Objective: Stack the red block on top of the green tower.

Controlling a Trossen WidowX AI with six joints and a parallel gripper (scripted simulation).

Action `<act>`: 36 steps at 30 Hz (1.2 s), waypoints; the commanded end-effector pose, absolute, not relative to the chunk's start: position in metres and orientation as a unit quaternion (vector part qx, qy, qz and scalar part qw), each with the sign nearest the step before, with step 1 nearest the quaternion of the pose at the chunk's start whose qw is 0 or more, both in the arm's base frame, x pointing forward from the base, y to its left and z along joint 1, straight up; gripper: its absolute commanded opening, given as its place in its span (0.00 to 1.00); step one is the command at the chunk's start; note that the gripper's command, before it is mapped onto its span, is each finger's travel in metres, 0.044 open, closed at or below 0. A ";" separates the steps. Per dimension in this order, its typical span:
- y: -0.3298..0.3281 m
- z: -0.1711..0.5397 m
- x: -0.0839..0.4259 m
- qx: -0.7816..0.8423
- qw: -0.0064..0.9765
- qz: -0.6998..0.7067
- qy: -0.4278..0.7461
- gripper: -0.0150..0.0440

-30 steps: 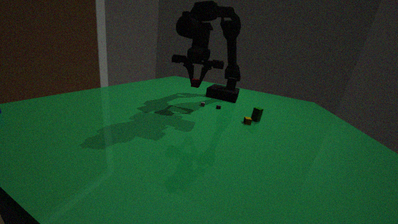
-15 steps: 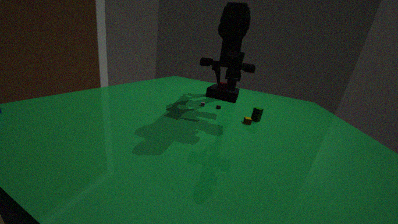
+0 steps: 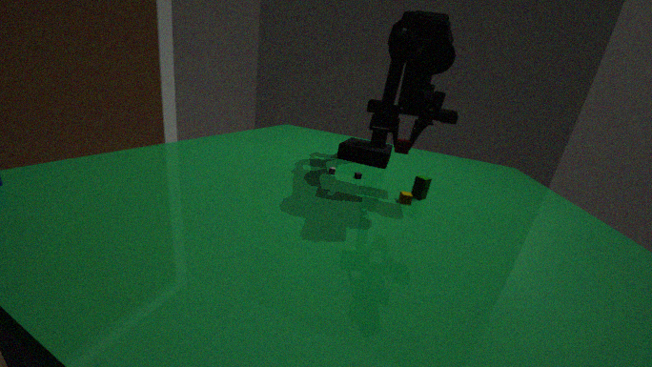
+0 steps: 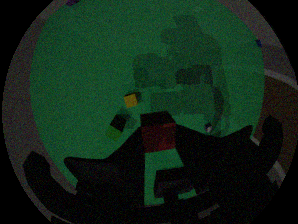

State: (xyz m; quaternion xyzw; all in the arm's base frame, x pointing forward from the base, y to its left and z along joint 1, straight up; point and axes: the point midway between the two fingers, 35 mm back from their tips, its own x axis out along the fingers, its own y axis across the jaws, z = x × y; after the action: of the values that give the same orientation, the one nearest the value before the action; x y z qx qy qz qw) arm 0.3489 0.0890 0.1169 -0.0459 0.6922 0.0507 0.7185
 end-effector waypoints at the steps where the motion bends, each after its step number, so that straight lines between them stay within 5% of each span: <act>1: 0.109 0.119 0.337 -0.044 0.721 0.052 0.690 0.25; 13: 0.161 0.114 0.297 -0.051 0.718 0.057 0.692 0.25; 36: 0.161 0.055 0.298 -0.051 0.718 0.057 0.692 0.25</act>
State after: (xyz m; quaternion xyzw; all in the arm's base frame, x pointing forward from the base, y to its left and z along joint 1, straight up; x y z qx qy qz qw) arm 0.2988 0.1622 0.0677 -0.0495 0.6887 0.0607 0.7208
